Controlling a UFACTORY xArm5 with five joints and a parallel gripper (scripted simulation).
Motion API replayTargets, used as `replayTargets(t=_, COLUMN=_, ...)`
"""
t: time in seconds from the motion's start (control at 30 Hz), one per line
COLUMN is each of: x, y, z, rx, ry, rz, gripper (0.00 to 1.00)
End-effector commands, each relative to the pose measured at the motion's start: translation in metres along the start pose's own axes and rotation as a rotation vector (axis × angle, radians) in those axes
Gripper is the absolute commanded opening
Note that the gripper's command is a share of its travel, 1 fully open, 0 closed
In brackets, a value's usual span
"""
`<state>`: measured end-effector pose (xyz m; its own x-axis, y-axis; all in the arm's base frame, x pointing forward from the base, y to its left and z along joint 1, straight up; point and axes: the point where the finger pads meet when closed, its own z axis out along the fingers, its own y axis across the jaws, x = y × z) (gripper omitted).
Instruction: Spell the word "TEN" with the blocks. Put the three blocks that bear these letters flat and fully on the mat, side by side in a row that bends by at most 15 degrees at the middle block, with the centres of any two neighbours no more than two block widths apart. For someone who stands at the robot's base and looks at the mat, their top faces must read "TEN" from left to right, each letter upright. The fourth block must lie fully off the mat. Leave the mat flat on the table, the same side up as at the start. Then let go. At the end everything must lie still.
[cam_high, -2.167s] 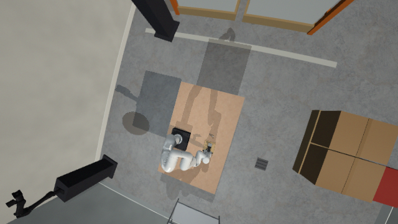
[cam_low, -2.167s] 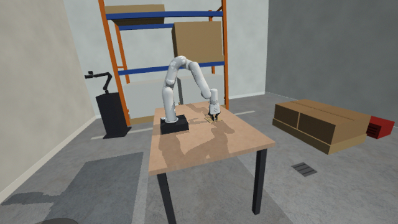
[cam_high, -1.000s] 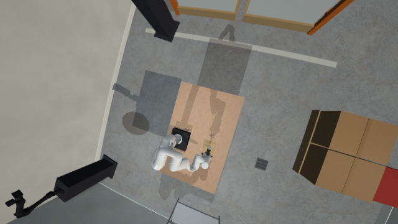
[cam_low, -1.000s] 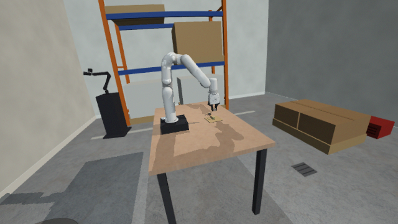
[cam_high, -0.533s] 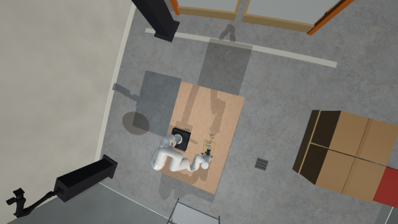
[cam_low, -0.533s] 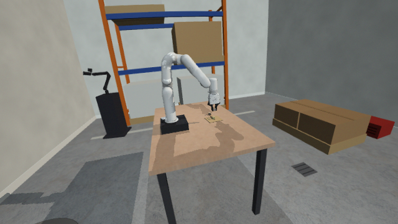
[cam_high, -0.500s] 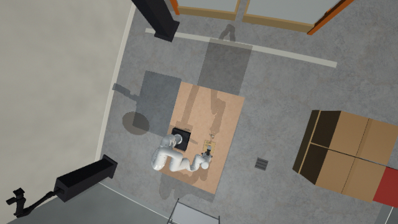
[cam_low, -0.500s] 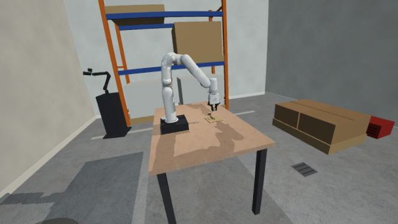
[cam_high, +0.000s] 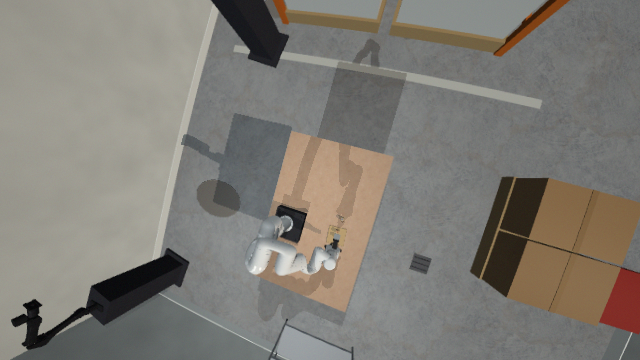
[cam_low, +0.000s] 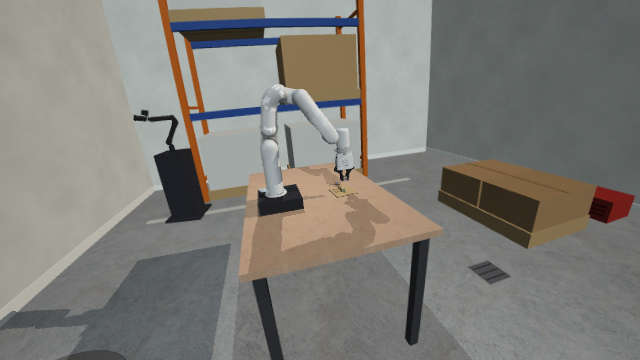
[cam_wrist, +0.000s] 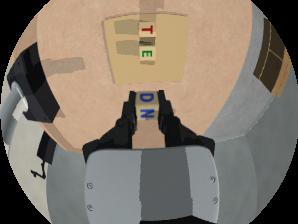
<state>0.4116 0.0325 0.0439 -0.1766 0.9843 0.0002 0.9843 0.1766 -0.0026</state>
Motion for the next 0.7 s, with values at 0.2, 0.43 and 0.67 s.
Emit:
replayTargets(t=0.2, x=0.000, y=0.003, z=0.037, rx=-0.003, ry=0.000, rz=0.000, gripper=0.21)
replayTargets(t=0.43, x=0.000, y=0.004, z=0.066, rx=-0.003, ry=0.000, rz=0.000, gripper=0.21)
replayTargets(t=0.67, x=0.000, y=0.004, z=0.076, rx=-0.003, ry=0.000, rz=0.000, gripper=0.21)
